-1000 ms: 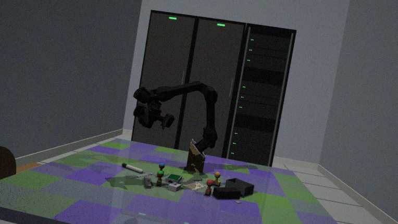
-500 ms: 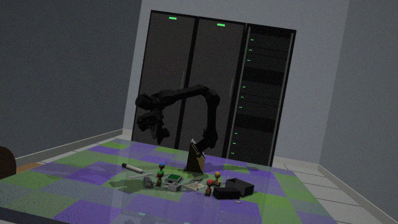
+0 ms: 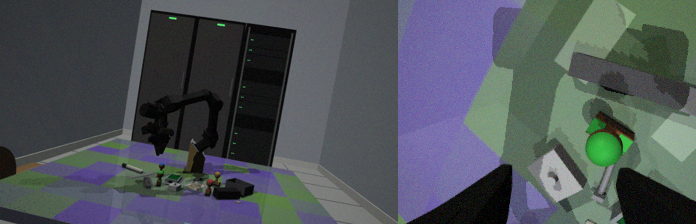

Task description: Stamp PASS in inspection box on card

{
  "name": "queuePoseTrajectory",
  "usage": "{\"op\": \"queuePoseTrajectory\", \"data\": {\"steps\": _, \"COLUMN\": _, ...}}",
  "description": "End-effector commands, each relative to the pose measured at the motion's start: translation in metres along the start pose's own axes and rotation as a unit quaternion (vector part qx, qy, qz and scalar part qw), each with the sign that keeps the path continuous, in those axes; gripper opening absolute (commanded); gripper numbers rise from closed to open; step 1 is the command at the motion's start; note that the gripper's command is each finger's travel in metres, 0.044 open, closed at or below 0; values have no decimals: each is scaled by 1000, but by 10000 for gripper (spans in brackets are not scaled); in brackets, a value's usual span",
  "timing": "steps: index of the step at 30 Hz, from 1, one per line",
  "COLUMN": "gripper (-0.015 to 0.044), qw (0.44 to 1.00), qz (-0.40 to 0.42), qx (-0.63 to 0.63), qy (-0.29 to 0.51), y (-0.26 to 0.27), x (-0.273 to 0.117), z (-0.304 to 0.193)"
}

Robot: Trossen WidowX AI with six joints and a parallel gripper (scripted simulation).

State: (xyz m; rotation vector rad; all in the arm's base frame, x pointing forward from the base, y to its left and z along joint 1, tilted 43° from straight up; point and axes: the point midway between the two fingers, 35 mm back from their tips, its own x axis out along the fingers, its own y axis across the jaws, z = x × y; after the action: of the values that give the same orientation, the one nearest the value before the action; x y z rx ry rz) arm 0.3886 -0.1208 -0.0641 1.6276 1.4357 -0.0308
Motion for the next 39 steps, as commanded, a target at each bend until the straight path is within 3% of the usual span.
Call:
{"op": "queuePoseTrajectory", "data": {"steps": 1, "gripper": 226, "qw": 884, "qz": -166, "qx": -428, "qy": 91, "y": -4, "x": 39, "z": -20}}
{"op": "queuePoseTrajectory", "data": {"steps": 5, "gripper": 226, "qw": 850, "qz": -174, "qx": -485, "qy": 111, "y": -4, "x": 42, "z": -22}}
{"op": "queuePoseTrajectory", "data": {"steps": 39, "gripper": 226, "qw": 850, "qz": -174, "qx": -485, "qy": 110, "y": -14, "x": 58, "z": -21}}
